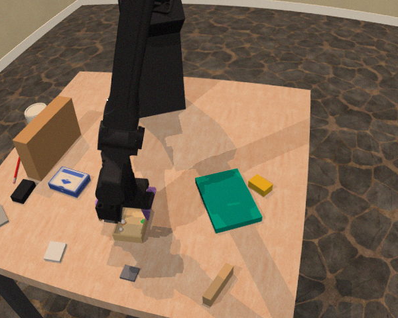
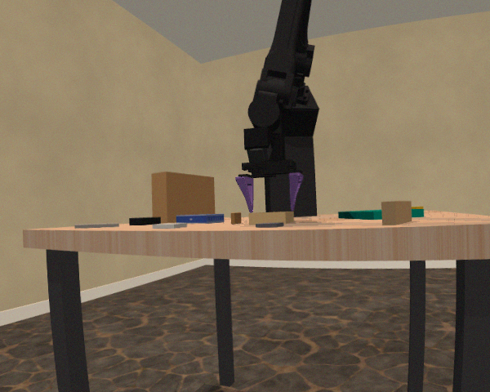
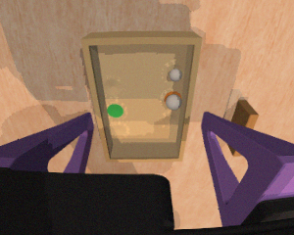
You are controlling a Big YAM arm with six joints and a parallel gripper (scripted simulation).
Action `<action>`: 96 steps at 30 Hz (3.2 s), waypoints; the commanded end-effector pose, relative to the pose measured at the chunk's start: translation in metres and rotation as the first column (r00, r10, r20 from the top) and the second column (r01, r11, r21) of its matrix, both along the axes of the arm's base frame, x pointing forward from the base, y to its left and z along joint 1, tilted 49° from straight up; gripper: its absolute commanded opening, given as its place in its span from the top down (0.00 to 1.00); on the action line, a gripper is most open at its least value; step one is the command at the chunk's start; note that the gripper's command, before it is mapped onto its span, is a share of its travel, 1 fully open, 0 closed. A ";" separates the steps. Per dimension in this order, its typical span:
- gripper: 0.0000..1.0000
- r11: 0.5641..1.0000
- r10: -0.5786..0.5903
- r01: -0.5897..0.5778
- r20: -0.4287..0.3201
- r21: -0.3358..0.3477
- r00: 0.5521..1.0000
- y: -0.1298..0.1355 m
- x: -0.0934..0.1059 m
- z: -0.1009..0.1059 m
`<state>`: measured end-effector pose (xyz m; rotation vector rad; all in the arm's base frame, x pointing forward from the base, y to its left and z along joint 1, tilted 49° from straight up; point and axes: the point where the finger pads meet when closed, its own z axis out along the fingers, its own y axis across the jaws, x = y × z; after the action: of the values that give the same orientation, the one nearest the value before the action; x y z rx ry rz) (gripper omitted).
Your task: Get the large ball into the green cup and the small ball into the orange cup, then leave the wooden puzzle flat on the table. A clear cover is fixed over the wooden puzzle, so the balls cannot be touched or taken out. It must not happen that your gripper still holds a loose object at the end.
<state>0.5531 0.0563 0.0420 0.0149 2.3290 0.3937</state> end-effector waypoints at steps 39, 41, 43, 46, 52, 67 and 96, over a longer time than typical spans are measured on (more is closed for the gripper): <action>0.30 1.000 0.003 -0.003 0.030 0.009 1.000 0.013 0.018 0.000; 0.30 1.000 0.004 -0.004 0.031 0.009 1.000 0.014 0.018 0.000; 0.30 1.000 0.004 -0.004 0.031 0.009 1.000 0.014 0.018 0.000; 0.30 1.000 0.004 -0.004 0.031 0.009 1.000 0.014 0.018 0.000; 0.30 1.000 0.004 -0.004 0.031 0.009 1.000 0.014 0.018 0.000; 0.30 1.000 0.004 -0.004 0.031 0.009 1.000 0.014 0.018 0.000; 0.30 1.000 -0.008 0.008 0.025 -0.003 1.000 -0.007 -0.001 0.015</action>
<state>0.5563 0.0630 0.0426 0.0095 2.3198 0.4005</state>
